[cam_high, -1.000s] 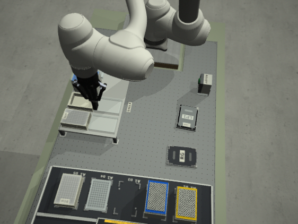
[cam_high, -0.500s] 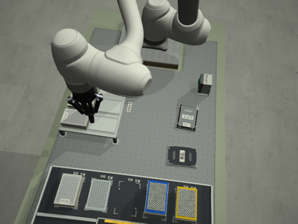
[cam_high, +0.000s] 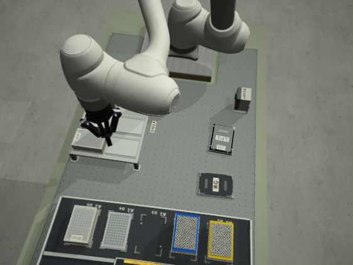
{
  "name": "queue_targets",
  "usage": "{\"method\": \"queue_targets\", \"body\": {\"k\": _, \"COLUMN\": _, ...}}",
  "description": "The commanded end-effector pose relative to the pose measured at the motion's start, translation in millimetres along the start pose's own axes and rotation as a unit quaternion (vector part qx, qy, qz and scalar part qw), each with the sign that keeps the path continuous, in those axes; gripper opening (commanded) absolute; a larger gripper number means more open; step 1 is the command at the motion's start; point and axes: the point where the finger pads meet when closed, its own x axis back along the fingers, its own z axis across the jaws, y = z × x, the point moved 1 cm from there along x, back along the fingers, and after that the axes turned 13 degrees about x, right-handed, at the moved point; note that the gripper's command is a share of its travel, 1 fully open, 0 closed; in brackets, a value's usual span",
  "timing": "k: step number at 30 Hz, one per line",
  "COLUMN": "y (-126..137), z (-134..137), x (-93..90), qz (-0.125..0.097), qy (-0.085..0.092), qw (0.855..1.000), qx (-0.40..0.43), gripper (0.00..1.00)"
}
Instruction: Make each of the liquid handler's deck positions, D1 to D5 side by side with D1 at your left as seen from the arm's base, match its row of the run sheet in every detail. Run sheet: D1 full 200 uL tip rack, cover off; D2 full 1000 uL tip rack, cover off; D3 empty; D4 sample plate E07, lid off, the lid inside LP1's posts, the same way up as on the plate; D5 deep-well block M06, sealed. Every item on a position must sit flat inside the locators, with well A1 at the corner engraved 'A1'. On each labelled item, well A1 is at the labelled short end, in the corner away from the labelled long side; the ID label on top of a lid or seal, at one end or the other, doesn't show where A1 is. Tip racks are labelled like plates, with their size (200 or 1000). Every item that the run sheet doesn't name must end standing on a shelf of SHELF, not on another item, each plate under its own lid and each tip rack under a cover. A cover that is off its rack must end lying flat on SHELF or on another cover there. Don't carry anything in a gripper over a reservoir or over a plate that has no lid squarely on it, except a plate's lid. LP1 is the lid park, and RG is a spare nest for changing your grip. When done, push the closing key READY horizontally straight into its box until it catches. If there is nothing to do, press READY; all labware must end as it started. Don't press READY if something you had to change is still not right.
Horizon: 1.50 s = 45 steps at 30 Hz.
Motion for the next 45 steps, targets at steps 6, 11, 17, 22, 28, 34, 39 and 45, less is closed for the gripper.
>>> {"method": "queue_targets", "body": {"k": 6, "y": 0, "z": 0, "x": 1.1, "qz": 0.001, "qy": 0.0, "qw": 0.998, "qx": 0.062, "gripper": 0.1}}
{"method": "queue_targets", "body": {"k": 11, "y": 0, "z": 0, "x": 1.1, "qz": 0.001, "qy": 0.0, "qw": 0.994, "qx": 0.112, "gripper": 0.1}}
{"method": "queue_targets", "body": {"k": 17, "y": -18, "z": 17, "x": 1.3, "qz": 0.001, "qy": 0.0, "qw": 0.985, "qx": 0.171, "gripper": 0.1}}
{"method": "queue_targets", "body": {"k": 22, "y": -29, "z": 27, "x": 1.4, "qz": 0.001, "qy": 0.001, "qw": 0.98, "qx": 0.2, "gripper": 0.1}}
{"method": "queue_targets", "body": {"k": 28, "y": -51, "z": 48, "x": 1.6, "qz": 0.001, "qy": 0.001, "qw": 0.966, "qx": 0.259, "gripper": 0.1}}
{"method": "queue_targets", "body": {"k": 34, "y": -51, "z": 48, "x": 1.6, "qz": 0.001, "qy": 0.001, "qw": 0.949, "qx": 0.316, "gripper": 0.1}}
{"method": "queue_targets", "body": {"k": 39, "y": -51, "z": 47, "x": 1.6, "qz": 0.001, "qy": 0.001, "qw": 0.939, "qx": 0.345, "gripper": 0.1}}
{"method": "queue_targets", "body": {"k": 45, "y": -51, "z": 48, "x": 1.6, "qz": 0.001, "qy": 0.001, "qw": 0.916, "qx": 0.4, "gripper": 0.1}}
